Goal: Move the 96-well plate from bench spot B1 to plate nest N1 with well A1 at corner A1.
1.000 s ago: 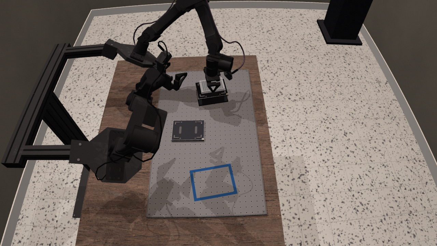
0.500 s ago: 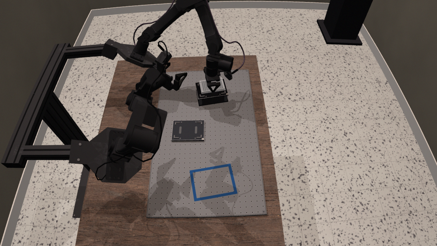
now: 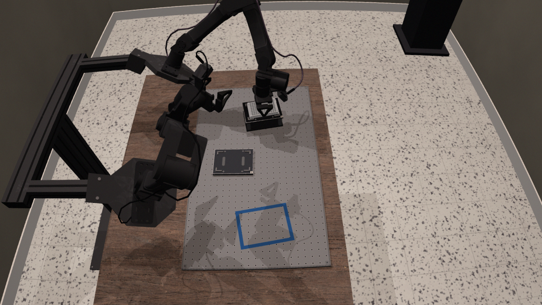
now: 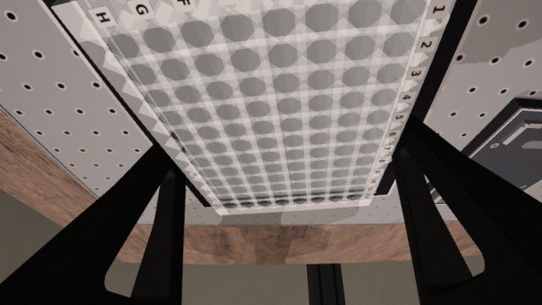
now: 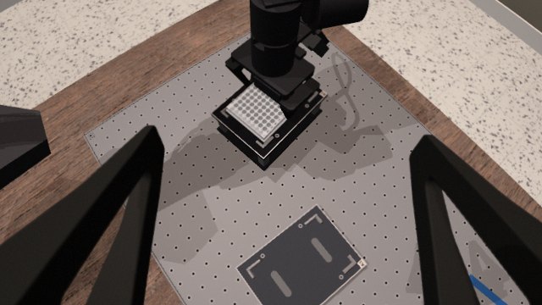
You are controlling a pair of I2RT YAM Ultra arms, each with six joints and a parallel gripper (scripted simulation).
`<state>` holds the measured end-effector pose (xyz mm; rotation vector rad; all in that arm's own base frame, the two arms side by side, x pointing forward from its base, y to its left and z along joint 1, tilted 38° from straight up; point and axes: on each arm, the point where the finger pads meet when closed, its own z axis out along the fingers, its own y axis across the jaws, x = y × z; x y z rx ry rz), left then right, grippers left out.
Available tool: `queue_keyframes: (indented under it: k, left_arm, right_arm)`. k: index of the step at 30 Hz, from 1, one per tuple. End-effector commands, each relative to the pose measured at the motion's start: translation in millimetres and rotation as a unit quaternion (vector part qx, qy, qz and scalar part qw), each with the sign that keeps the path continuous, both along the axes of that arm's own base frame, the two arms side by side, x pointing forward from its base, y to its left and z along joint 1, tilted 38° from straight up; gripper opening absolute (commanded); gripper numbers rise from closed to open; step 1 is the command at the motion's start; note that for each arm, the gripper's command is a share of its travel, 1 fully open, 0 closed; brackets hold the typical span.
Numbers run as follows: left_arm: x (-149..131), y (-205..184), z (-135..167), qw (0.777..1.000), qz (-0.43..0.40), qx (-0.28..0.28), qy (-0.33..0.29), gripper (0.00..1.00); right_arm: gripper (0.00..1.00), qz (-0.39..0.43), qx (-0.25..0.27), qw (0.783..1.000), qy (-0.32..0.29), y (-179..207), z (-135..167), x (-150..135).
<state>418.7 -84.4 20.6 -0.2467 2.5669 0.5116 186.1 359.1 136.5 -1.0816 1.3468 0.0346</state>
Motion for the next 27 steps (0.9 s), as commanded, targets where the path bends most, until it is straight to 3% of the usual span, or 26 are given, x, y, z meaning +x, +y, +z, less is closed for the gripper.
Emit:
queue_keyframes:
  k: [1,27]
  left_arm:
    - [9.9,-1.8,-8.2,1.000,-0.005,-0.008,0.002,0.81]
    - [-2.5,-10.2,17.8,1.000,0.001,-0.007,0.005,0.81]
  right_arm:
    - [1.00,0.007,0.010,1.000,-0.003,4.1,5.3,-4.0]
    - [1.00,0.007,0.010,1.000,-0.003,4.1,5.3,-4.0]
